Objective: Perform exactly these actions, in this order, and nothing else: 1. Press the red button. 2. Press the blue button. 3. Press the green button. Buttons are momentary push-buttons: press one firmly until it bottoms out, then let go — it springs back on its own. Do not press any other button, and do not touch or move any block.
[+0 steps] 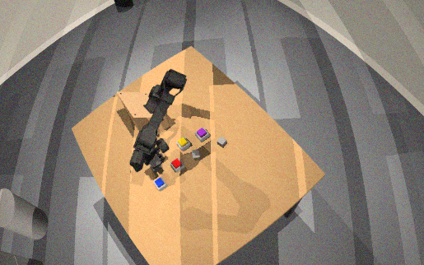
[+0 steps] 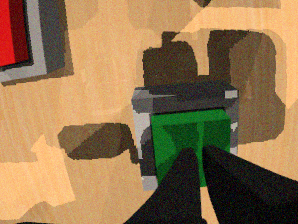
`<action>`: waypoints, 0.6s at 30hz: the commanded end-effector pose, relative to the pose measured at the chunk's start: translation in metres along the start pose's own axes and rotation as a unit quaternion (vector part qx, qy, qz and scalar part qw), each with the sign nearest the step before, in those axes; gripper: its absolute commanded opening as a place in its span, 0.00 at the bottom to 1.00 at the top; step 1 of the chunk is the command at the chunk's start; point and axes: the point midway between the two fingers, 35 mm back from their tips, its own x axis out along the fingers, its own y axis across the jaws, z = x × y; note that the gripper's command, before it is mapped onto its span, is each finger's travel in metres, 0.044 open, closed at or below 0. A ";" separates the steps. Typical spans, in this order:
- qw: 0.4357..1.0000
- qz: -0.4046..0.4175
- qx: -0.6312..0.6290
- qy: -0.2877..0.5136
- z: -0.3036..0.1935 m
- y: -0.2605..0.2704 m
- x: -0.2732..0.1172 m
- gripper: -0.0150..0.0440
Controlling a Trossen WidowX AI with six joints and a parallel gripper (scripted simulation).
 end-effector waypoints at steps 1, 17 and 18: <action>1.000 0.002 0.003 0.000 -0.001 0.001 0.008 0.29; 1.000 0.003 0.003 0.000 -0.001 0.001 0.010 0.29; 1.000 0.003 0.003 0.000 -0.001 0.001 0.010 0.29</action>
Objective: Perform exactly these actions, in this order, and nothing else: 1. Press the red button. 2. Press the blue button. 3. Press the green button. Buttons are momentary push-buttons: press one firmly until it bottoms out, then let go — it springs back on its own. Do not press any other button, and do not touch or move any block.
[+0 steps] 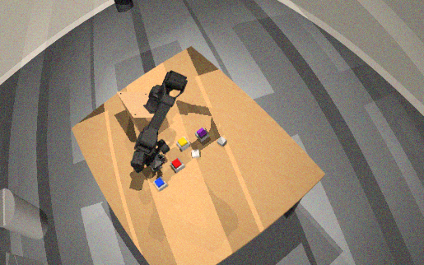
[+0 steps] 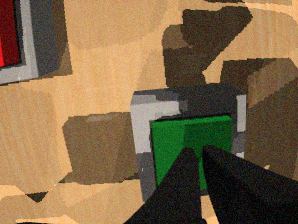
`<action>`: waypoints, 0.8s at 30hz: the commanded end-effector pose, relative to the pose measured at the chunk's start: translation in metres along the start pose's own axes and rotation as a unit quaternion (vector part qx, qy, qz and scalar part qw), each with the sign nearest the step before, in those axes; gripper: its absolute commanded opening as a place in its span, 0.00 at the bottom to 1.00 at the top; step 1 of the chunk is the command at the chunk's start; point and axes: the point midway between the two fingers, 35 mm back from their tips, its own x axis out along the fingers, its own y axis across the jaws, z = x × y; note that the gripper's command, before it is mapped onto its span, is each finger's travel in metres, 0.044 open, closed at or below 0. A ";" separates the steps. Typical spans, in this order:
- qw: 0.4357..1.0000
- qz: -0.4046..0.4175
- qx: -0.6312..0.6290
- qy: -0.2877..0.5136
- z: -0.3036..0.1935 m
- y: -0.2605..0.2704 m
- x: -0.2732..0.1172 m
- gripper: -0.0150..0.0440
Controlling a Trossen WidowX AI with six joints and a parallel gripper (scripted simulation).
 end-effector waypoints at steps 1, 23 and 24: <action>1.000 0.002 0.003 0.000 0.000 0.001 0.001 0.29; 0.999 -0.030 0.030 -0.008 0.062 0.098 -0.071 0.82; 0.999 -0.031 0.028 -0.009 0.068 0.115 -0.074 0.87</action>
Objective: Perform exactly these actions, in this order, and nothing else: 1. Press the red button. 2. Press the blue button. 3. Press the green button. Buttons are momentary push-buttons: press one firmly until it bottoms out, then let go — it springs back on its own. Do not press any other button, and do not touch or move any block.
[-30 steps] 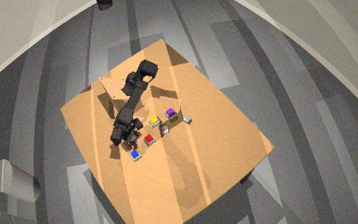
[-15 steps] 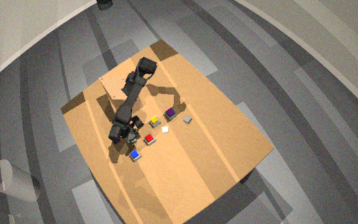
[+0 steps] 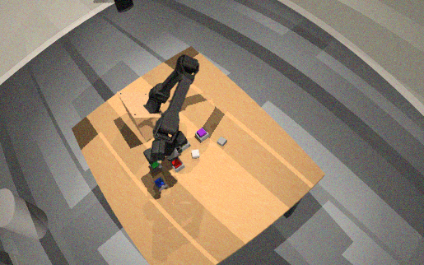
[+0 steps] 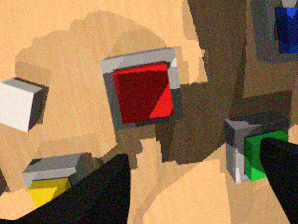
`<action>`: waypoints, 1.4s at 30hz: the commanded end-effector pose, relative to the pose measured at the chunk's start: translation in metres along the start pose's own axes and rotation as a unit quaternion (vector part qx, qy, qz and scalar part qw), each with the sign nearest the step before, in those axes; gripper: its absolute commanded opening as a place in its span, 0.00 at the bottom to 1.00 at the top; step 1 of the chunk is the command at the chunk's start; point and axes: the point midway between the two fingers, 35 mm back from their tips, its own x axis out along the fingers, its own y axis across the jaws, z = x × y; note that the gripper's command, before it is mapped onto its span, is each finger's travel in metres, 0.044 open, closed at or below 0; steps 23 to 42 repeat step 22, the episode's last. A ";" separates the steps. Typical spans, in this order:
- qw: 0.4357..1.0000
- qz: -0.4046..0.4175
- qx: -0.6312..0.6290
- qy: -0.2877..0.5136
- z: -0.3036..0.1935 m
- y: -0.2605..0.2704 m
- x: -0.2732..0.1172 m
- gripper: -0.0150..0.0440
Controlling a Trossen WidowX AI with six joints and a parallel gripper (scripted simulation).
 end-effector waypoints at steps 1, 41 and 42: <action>1.000 -0.004 -0.004 -0.005 0.021 0.063 -0.016 0.91; 0.999 0.037 -0.028 0.005 -0.019 0.262 -0.049 0.93; 0.999 0.037 -0.028 0.005 -0.019 0.262 -0.049 0.93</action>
